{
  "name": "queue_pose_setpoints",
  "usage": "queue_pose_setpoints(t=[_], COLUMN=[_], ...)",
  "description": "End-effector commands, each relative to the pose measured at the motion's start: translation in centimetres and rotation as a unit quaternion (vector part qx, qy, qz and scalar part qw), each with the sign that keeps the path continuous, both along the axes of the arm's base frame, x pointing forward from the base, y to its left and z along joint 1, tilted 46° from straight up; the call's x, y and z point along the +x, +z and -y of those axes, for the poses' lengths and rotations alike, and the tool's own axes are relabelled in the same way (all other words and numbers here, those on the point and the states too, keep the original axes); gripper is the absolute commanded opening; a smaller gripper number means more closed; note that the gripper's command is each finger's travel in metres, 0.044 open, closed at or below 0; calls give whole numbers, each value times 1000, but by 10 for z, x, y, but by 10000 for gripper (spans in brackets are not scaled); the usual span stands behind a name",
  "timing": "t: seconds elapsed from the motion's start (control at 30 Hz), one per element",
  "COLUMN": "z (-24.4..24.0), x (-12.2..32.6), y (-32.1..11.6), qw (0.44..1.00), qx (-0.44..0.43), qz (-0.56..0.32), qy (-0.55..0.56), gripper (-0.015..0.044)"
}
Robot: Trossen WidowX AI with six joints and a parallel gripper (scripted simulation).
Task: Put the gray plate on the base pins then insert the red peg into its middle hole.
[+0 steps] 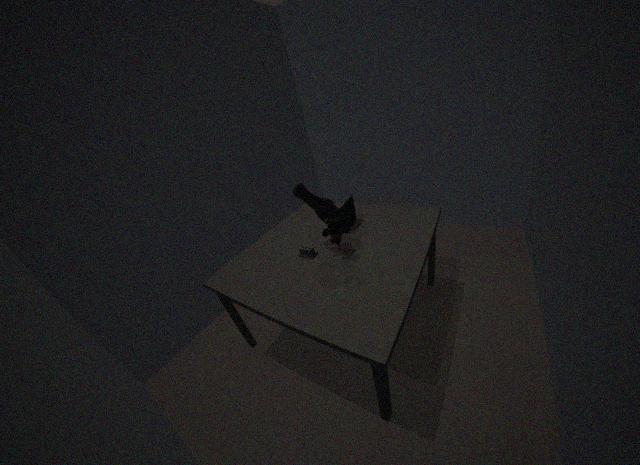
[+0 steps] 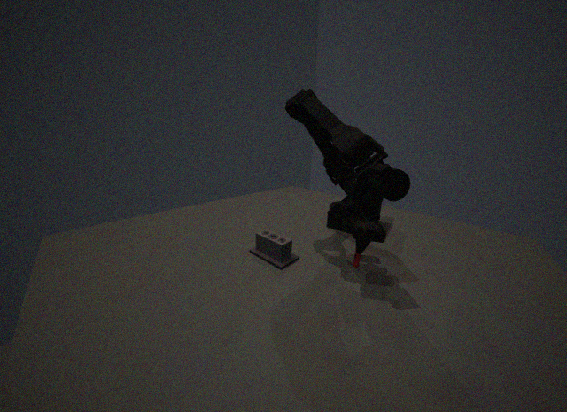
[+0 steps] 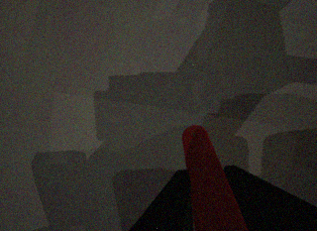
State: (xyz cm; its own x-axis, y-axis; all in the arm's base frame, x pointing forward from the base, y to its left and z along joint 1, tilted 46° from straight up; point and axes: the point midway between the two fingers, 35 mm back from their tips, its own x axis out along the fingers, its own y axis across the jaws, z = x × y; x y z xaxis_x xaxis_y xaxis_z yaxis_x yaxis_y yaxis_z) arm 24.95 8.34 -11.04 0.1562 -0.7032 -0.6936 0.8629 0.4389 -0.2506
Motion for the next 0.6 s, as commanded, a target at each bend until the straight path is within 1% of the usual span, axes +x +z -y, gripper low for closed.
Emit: queue_pose_setpoints(t=[0.0,0.57], z=[-9,-49], x=[1,-4], y=[7,42], qw=[1000,1000], qx=[6,7], qz=[3,2], qy=[-2,-2], gripper=[0,0])
